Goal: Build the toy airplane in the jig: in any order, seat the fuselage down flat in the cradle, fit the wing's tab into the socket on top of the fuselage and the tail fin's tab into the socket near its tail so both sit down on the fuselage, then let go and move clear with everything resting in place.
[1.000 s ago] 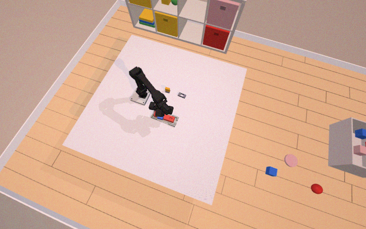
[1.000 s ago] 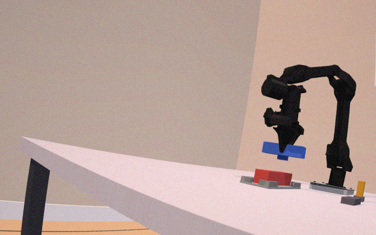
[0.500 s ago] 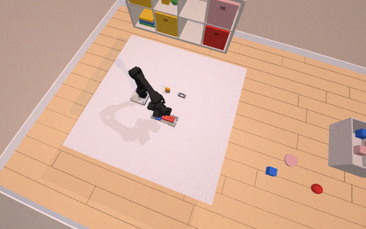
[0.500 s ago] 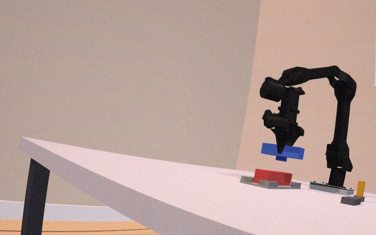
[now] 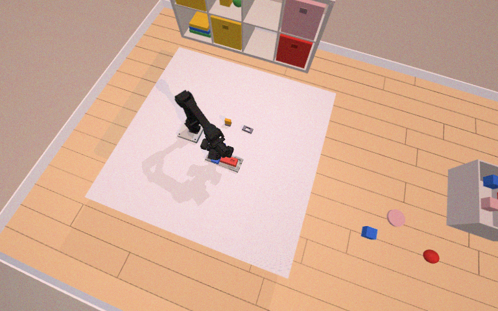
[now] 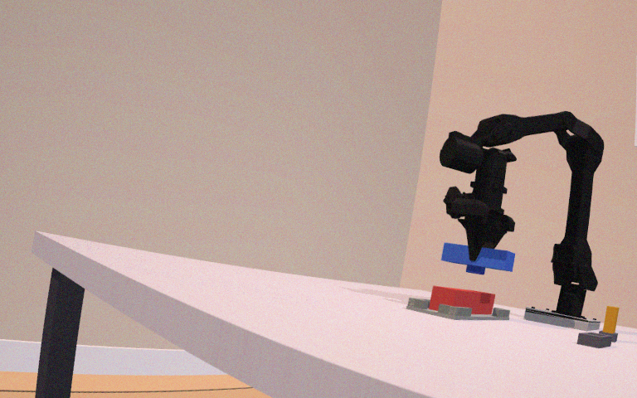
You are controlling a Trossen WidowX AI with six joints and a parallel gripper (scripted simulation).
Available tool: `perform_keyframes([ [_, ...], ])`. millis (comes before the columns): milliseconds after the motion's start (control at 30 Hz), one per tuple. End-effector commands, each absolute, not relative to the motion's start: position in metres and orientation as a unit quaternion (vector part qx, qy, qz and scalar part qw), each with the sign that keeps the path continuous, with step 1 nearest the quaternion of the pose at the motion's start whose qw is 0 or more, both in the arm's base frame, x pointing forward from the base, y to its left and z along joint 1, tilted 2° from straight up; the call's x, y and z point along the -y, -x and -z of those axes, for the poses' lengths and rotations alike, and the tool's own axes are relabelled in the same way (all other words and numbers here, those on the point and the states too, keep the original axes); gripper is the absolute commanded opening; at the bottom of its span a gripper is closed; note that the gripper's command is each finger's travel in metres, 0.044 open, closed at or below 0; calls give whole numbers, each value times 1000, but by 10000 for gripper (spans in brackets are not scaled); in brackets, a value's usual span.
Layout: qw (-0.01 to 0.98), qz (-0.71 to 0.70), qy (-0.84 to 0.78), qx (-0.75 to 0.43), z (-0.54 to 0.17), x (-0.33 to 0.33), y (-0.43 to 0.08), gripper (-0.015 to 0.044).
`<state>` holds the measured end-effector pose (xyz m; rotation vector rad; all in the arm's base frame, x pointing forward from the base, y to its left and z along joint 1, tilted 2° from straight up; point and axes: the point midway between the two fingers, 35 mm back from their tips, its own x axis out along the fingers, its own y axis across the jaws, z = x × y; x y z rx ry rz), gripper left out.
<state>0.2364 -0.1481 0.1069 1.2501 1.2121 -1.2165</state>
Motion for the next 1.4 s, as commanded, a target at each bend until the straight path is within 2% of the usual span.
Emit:
perform_keyframes([
  [0,485,503,-514,-498,-100,148,-236,195],
  [767,485,503,-514,-498,-69,148,-235,195],
  [933,486,501,-514,-499,-71,148,-235,161],
  [1100,486,501,-514,-499,-71,148,-235,30],
  [1367,486,501,-514,-499,-71,148,-235,240],
])
